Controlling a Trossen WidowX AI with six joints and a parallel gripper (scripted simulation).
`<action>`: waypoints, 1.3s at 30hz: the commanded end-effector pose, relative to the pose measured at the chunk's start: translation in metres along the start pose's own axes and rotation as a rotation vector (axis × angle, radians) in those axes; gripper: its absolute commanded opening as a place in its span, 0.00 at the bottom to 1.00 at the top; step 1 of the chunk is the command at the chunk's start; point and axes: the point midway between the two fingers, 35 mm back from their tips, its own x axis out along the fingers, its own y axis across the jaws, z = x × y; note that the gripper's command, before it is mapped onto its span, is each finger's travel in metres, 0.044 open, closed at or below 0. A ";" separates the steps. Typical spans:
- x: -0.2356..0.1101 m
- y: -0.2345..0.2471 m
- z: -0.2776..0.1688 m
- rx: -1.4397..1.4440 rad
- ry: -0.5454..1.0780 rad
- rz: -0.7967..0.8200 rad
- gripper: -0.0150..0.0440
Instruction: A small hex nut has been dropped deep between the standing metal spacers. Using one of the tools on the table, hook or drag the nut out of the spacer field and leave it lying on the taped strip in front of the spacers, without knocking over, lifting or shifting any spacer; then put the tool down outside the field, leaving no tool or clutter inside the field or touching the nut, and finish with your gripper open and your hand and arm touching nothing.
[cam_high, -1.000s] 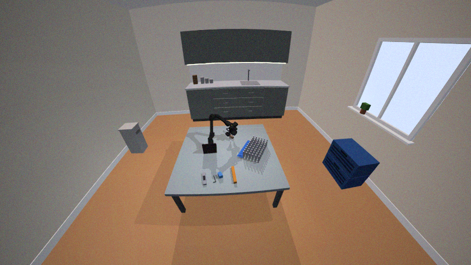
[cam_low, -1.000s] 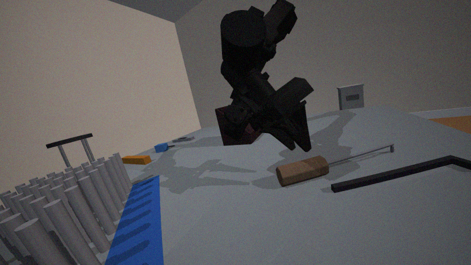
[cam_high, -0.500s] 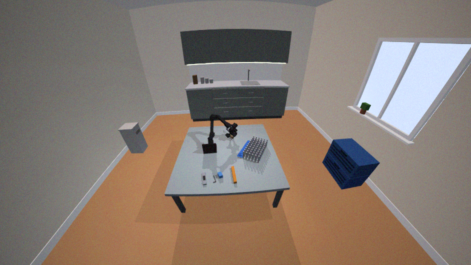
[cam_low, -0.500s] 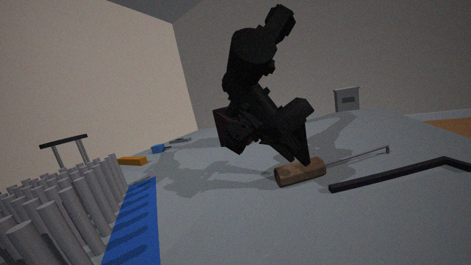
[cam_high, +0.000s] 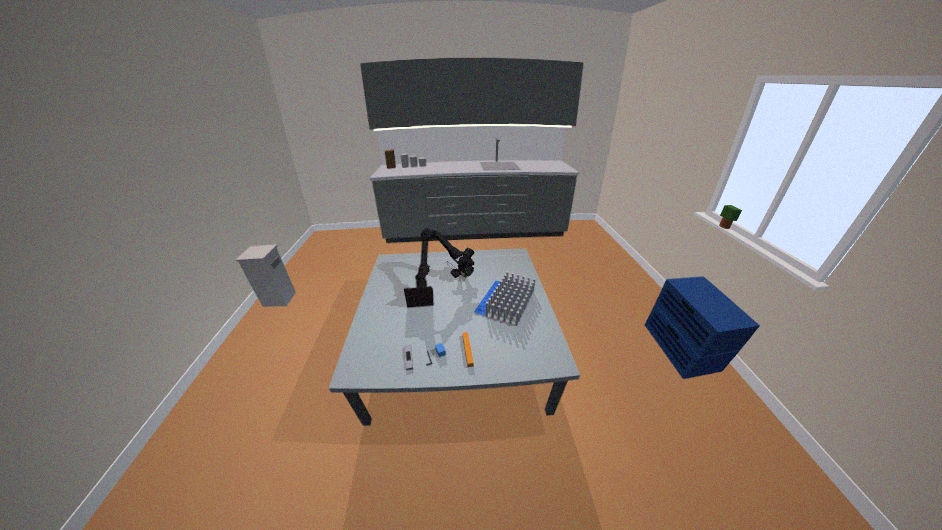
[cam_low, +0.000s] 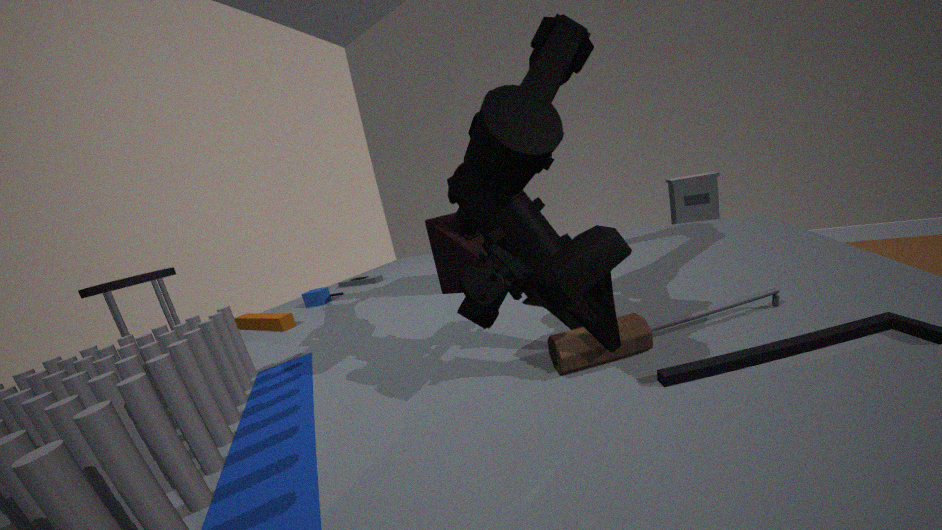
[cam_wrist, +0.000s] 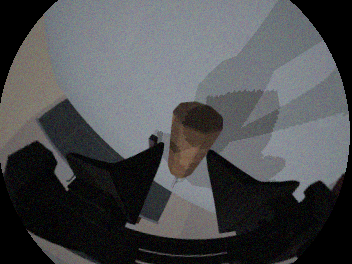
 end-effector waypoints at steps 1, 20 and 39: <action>0.002 -0.001 0.002 0.007 -0.006 0.001 0.57; -0.013 0.002 -0.016 0.002 -0.010 -0.035 0.25; -0.078 0.027 -0.024 -0.002 -0.032 -0.054 0.25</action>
